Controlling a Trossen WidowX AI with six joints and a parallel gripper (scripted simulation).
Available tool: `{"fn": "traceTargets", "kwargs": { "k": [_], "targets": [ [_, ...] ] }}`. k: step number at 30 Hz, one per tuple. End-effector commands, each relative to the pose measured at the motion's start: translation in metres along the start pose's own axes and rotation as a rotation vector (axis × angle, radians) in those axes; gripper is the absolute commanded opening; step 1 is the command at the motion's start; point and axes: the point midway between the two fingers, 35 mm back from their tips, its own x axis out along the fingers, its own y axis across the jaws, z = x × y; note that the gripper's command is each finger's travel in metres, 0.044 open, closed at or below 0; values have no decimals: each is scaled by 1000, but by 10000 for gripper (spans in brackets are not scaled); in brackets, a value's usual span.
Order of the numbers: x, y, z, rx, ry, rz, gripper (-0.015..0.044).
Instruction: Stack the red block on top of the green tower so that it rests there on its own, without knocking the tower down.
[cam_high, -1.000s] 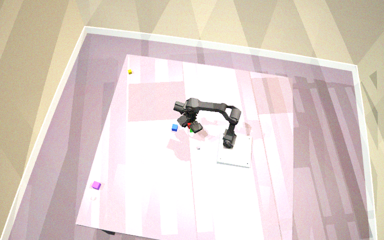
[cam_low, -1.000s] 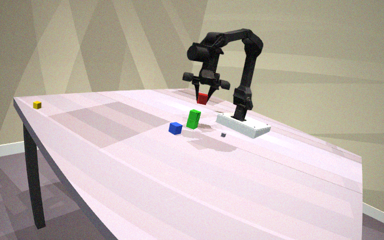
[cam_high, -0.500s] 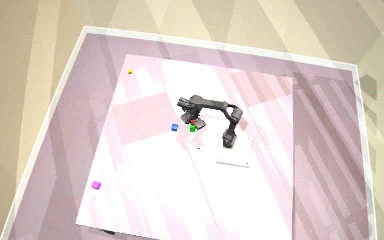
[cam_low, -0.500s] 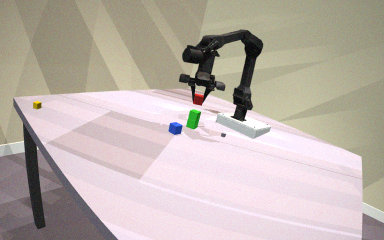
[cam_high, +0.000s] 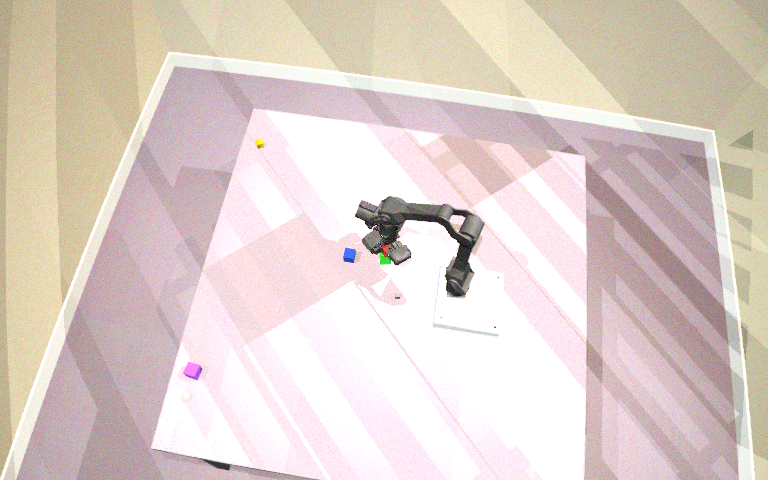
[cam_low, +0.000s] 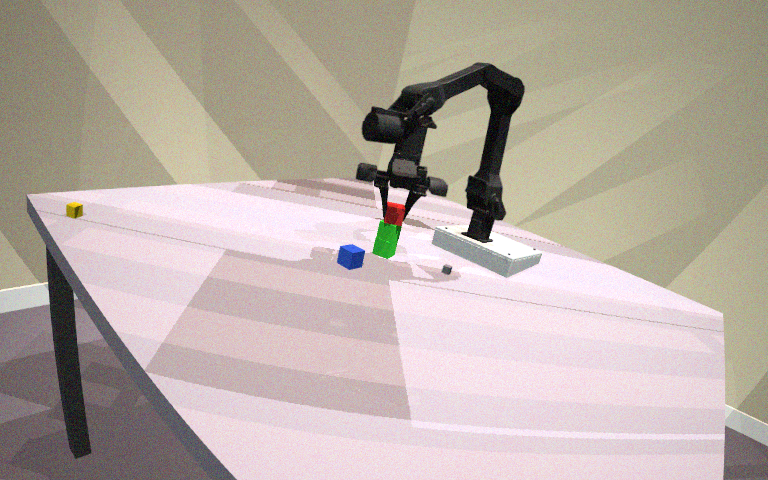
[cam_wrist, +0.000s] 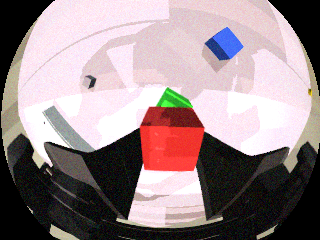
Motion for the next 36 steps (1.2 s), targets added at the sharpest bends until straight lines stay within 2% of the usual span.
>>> {"fn": "traceTargets", "kwargs": {
  "k": [1,25,36],
  "targets": [
    [1,-1,0,-4,1,-8,0],
    [-2,-1,0,-4,1,-8,0],
    [2,-1,0,0,-2,-4,289]
  ]
}}
